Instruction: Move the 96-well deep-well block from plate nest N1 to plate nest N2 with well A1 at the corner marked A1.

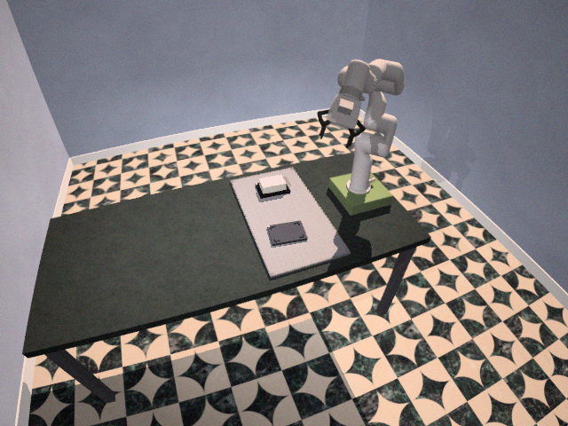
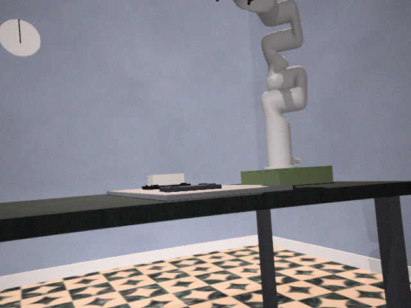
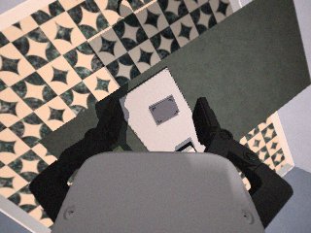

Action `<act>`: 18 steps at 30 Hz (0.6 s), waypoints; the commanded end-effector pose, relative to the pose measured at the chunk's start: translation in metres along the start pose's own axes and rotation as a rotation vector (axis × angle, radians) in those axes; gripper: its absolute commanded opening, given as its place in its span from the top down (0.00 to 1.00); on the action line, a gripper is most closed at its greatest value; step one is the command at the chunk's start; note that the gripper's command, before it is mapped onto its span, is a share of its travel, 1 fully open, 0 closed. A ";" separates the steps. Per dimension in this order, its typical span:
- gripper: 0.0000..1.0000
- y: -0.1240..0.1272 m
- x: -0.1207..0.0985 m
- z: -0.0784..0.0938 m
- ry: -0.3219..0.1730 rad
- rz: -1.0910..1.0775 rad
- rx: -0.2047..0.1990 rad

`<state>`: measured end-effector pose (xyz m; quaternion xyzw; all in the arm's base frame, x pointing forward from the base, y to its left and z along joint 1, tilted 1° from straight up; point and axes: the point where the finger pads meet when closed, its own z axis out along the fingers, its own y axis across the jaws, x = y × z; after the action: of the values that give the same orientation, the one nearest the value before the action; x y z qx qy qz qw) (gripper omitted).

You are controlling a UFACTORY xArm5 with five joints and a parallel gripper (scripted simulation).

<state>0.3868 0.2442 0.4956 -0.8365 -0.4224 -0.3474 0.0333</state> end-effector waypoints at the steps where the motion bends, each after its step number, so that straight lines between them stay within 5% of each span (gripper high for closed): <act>1: 0.00 0.012 -0.013 0.011 -0.051 0.052 -0.004; 6: 0.00 0.014 -0.025 0.025 -0.054 0.052 -0.012; 10: 0.00 0.031 -0.044 0.034 -0.141 0.150 -0.013; 18: 0.00 0.038 -0.064 0.049 -0.173 0.182 -0.021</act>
<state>0.4135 0.1977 0.4381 -0.8969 -0.3455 -0.2752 0.0216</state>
